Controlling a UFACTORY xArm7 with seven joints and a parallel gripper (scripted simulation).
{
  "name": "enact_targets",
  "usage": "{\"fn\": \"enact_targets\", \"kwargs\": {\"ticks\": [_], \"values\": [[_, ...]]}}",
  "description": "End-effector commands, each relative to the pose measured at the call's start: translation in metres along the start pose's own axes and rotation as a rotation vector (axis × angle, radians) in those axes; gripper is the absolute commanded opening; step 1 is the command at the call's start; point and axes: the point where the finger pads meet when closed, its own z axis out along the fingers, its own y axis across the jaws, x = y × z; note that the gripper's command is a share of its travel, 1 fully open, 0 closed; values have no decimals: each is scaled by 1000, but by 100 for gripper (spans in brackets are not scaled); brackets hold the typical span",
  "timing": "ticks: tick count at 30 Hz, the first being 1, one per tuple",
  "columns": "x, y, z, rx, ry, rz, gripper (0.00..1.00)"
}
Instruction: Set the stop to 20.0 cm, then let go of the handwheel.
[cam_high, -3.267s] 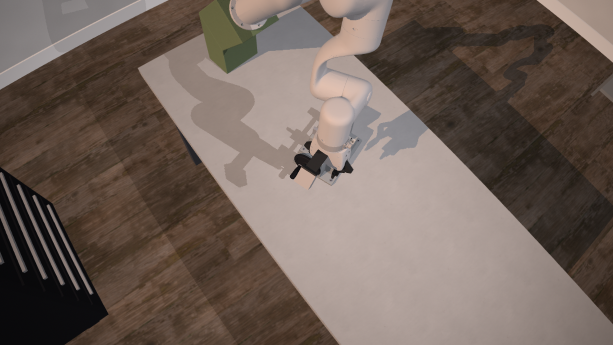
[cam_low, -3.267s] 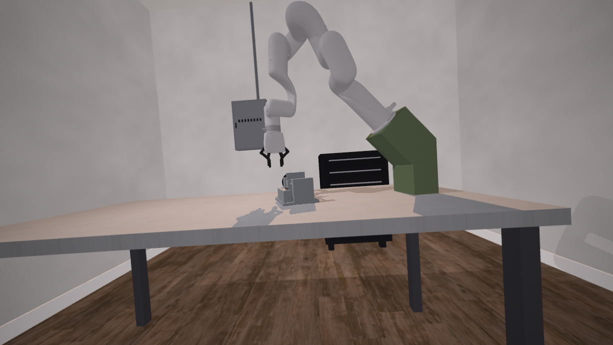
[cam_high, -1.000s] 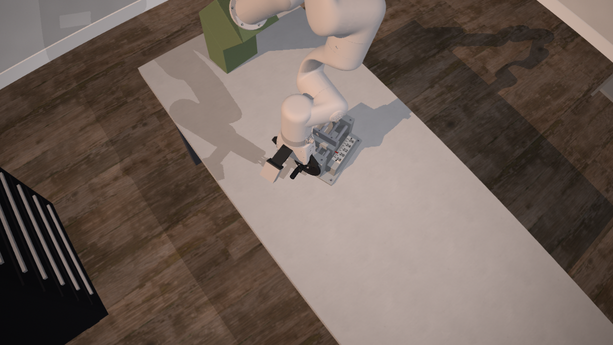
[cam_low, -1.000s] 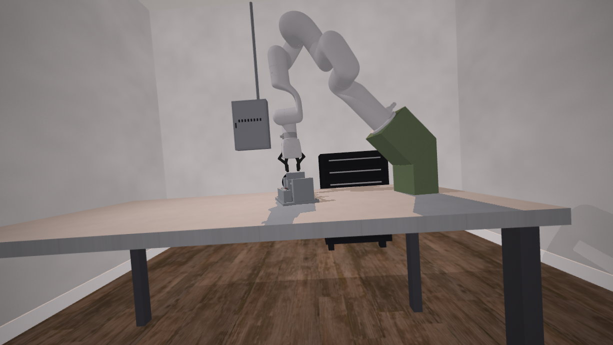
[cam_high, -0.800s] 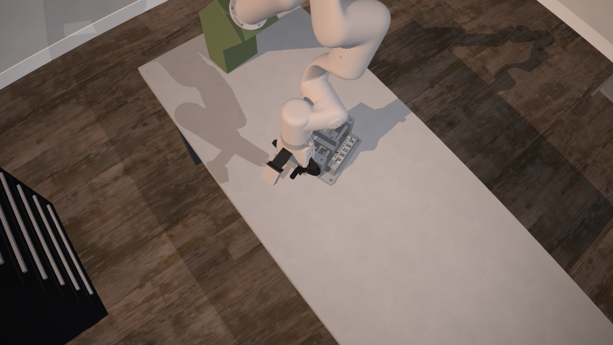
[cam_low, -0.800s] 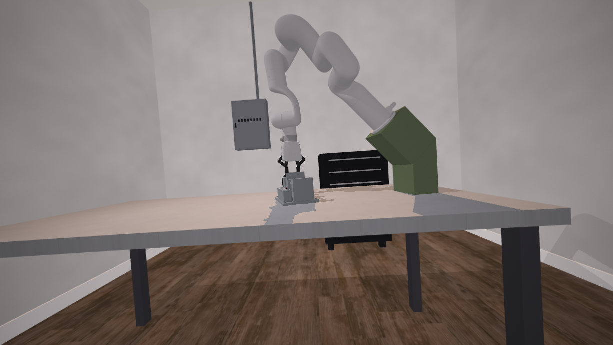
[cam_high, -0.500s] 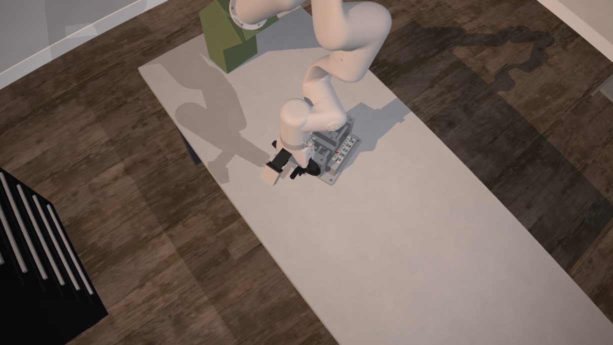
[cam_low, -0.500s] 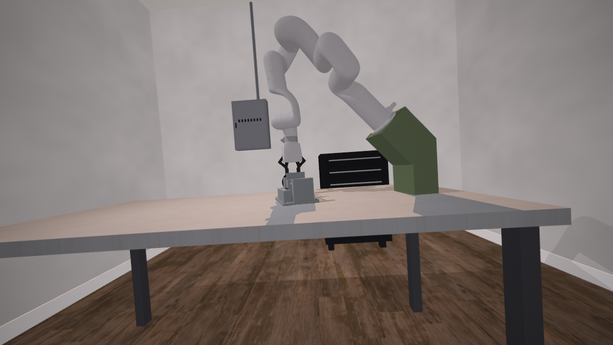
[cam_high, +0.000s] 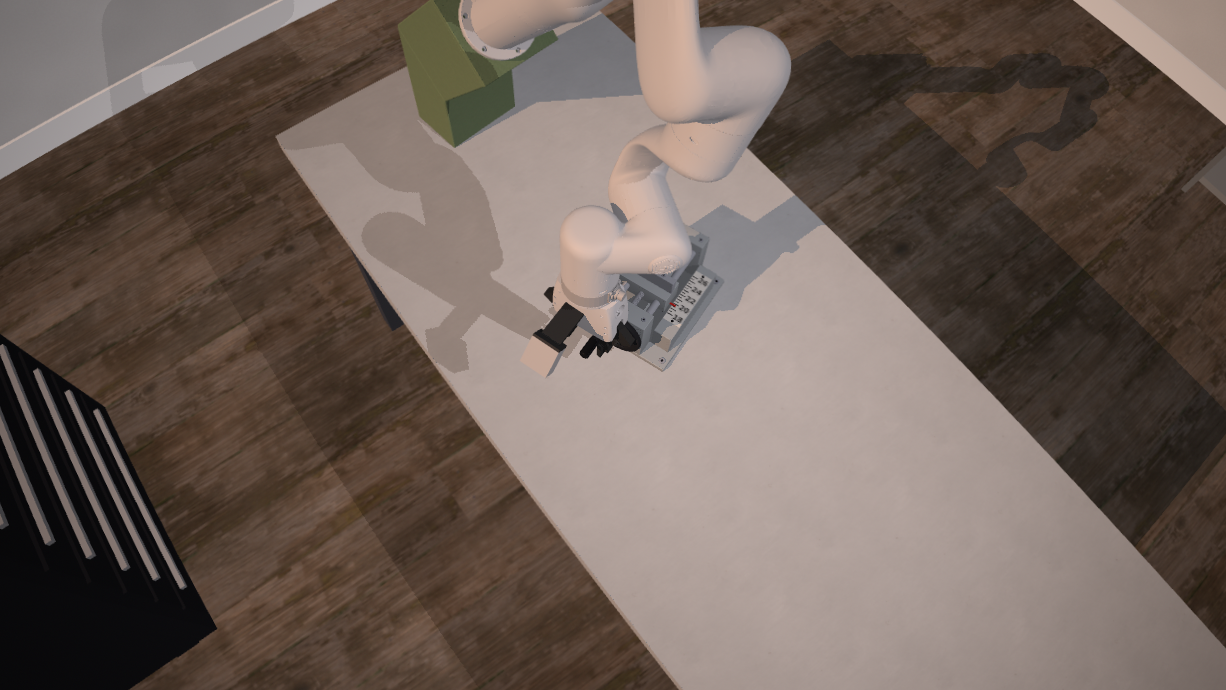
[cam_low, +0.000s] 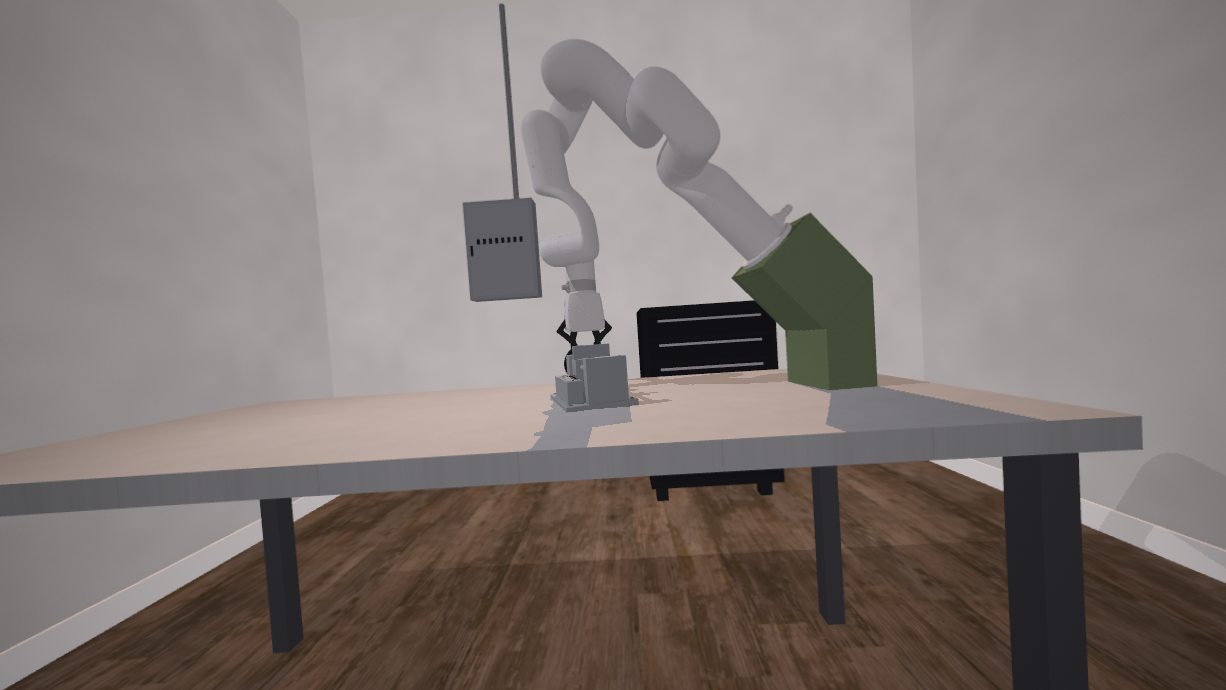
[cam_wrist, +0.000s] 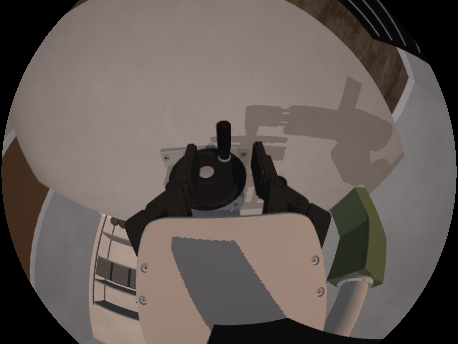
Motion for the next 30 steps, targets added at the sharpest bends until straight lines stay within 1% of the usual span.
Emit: {"fn": "enact_targets", "kwargs": {"ticks": [1,2,10,14,30], "values": [[1,0,10,3,4,1,57],[1,0,10,3,4,1,57],[1,0,40,3,4,1,57],[1,-1,49,3,4,1,57],[1,-1,52,3,4,1,57]]}}
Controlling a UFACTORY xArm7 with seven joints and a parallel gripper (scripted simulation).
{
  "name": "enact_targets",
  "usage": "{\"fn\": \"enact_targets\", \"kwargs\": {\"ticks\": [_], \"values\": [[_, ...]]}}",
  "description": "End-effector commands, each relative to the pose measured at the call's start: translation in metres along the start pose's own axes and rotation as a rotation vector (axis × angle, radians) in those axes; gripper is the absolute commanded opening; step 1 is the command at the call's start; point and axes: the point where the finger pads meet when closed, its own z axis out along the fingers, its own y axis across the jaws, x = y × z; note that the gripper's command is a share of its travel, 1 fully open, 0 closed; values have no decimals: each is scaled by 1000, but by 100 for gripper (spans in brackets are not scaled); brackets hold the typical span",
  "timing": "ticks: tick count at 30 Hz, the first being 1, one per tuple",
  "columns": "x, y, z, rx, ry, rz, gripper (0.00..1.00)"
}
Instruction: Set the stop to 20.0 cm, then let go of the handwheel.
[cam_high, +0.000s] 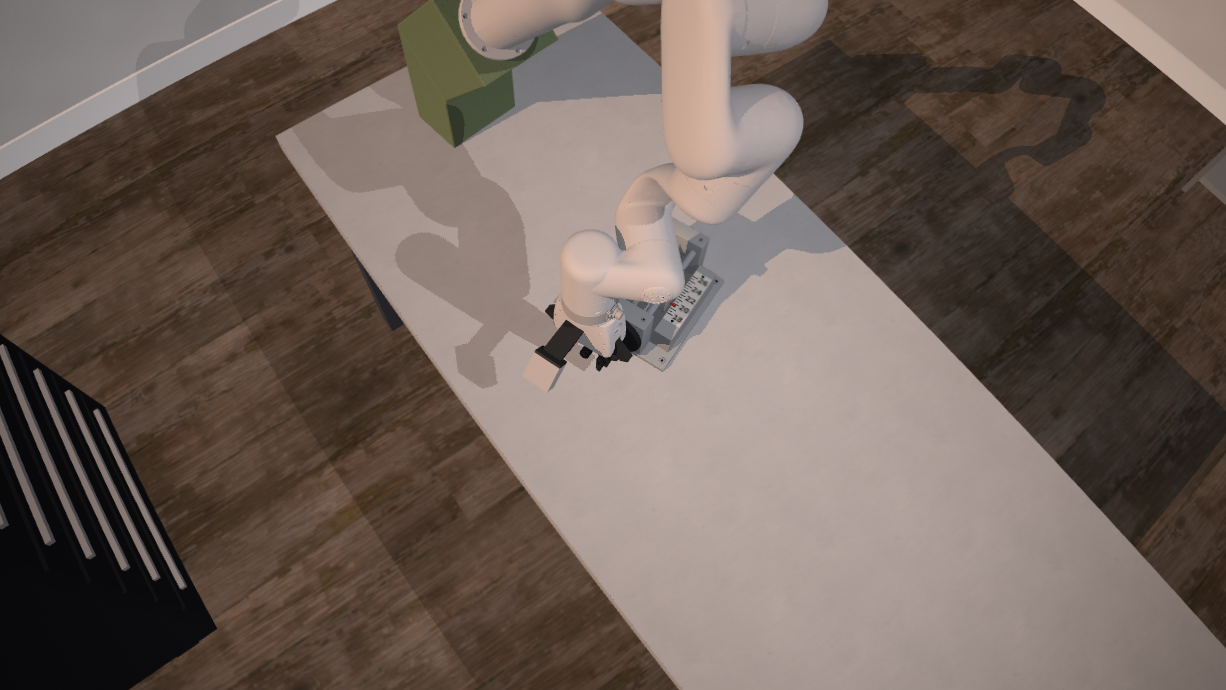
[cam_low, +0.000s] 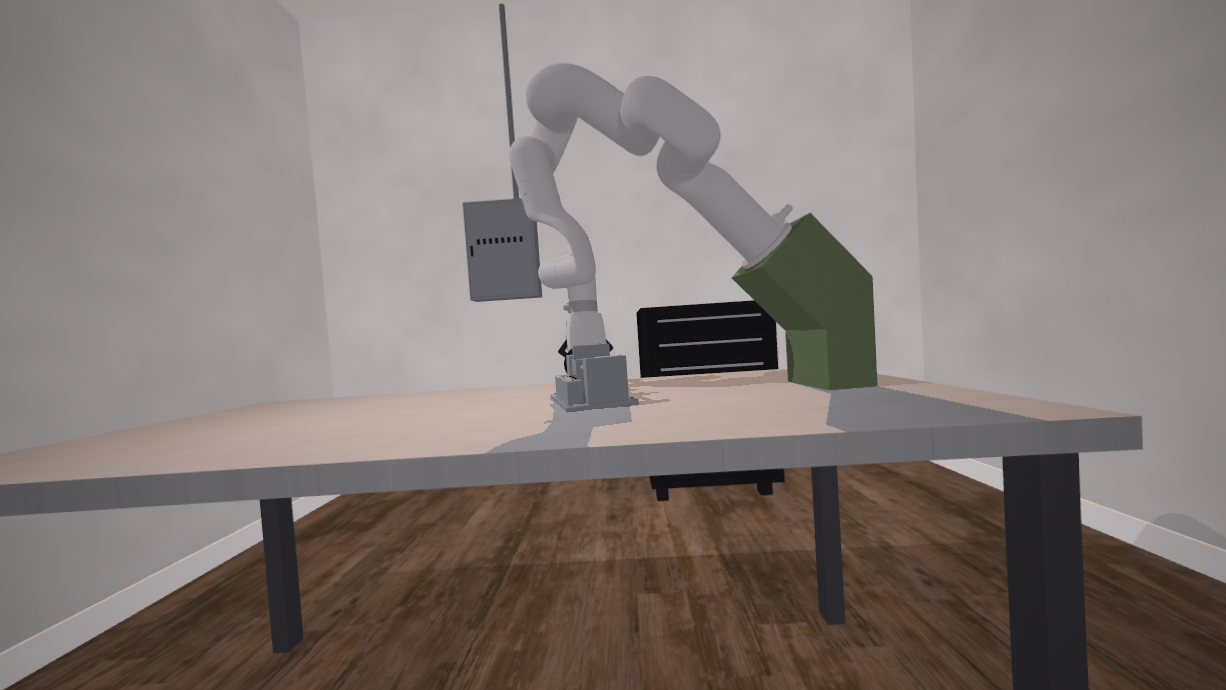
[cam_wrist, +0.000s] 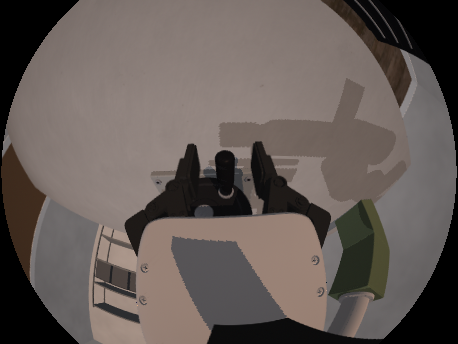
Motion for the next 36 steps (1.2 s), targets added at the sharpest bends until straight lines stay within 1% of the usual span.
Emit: {"fn": "enact_targets", "kwargs": {"ticks": [1,2,36], "values": [[1,0,0,1,2,1,57],[1,0,0,1,2,1,6],[1,0,0,1,2,1,6]]}}
